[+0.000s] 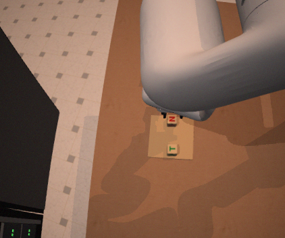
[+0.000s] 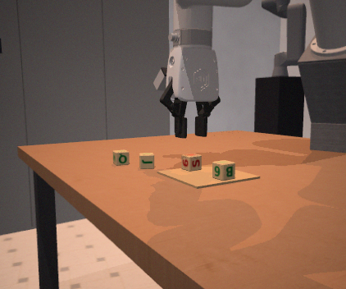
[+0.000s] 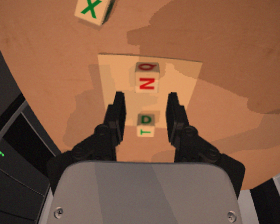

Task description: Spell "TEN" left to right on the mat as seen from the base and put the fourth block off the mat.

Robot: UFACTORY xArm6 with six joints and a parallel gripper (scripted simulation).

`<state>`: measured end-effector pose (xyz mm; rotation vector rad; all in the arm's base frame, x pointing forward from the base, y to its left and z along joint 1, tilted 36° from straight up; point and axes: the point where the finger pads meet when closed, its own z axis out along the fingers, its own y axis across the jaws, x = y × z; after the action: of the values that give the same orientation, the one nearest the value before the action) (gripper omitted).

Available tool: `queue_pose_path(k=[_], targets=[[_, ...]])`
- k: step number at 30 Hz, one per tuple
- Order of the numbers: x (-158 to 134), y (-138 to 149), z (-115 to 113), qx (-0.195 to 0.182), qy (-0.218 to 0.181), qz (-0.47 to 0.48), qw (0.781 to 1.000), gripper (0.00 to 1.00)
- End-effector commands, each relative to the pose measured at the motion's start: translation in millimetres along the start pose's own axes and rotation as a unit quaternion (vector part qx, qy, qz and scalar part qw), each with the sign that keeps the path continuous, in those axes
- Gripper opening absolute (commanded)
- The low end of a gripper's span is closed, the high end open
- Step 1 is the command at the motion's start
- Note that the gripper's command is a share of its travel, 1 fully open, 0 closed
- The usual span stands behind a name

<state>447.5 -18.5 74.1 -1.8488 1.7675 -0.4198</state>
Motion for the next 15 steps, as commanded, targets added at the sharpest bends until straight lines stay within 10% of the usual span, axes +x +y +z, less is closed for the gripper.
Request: queue_pose_path(k=[1, 9, 10, 15], targets=[[-0.5, -0.9, -23.6, -0.007, -0.004, 0.001, 1.000, 0.47], [-0.5, -0.9, -27.3, -0.007, -0.004, 0.001, 1.000, 0.47], [-0.5, -0.9, -27.3, -0.007, -0.004, 0.001, 1.000, 1.00], [-0.5, -0.9, -27.3, -0.007, -0.004, 0.001, 1.000, 1.00]])
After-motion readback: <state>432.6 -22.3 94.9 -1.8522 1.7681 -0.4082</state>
